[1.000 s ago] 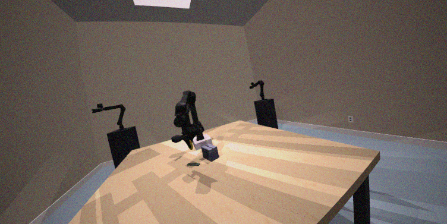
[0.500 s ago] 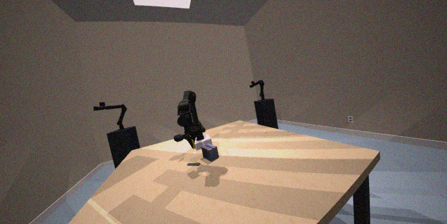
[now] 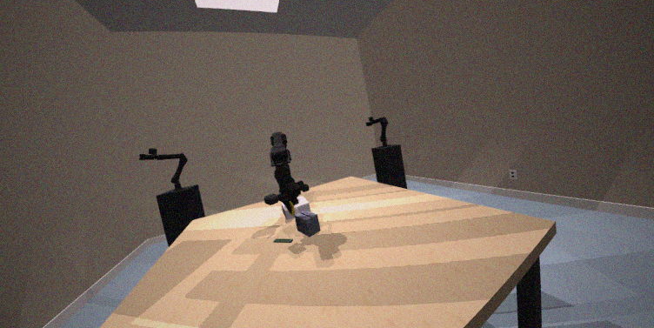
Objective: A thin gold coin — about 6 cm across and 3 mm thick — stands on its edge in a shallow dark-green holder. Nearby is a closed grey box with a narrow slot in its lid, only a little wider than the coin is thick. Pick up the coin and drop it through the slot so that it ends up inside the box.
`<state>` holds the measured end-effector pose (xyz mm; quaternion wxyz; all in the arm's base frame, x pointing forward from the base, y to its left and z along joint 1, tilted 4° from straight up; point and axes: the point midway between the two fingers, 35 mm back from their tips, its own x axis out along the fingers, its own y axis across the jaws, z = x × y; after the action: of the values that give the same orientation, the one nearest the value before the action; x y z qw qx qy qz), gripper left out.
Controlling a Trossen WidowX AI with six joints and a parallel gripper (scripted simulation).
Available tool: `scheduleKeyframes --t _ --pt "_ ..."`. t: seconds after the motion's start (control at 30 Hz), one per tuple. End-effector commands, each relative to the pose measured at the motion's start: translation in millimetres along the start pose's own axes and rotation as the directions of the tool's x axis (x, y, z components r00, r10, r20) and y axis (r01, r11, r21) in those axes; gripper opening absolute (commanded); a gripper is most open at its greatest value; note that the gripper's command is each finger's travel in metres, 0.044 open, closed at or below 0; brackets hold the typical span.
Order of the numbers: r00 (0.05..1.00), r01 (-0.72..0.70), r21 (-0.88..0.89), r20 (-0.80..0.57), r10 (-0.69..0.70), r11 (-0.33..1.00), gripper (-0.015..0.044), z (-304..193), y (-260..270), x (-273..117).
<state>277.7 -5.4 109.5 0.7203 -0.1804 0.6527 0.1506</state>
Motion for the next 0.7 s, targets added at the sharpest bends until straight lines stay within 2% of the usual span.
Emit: scheduleKeyframes --t 0.0,0.67 --pt "1.000 -0.001 0.004 -0.008 0.001 1.000 0.0000 0 10 2" --pt "1.000 -0.004 0.000 -0.007 0.004 1.000 0.0000 6 58 2"
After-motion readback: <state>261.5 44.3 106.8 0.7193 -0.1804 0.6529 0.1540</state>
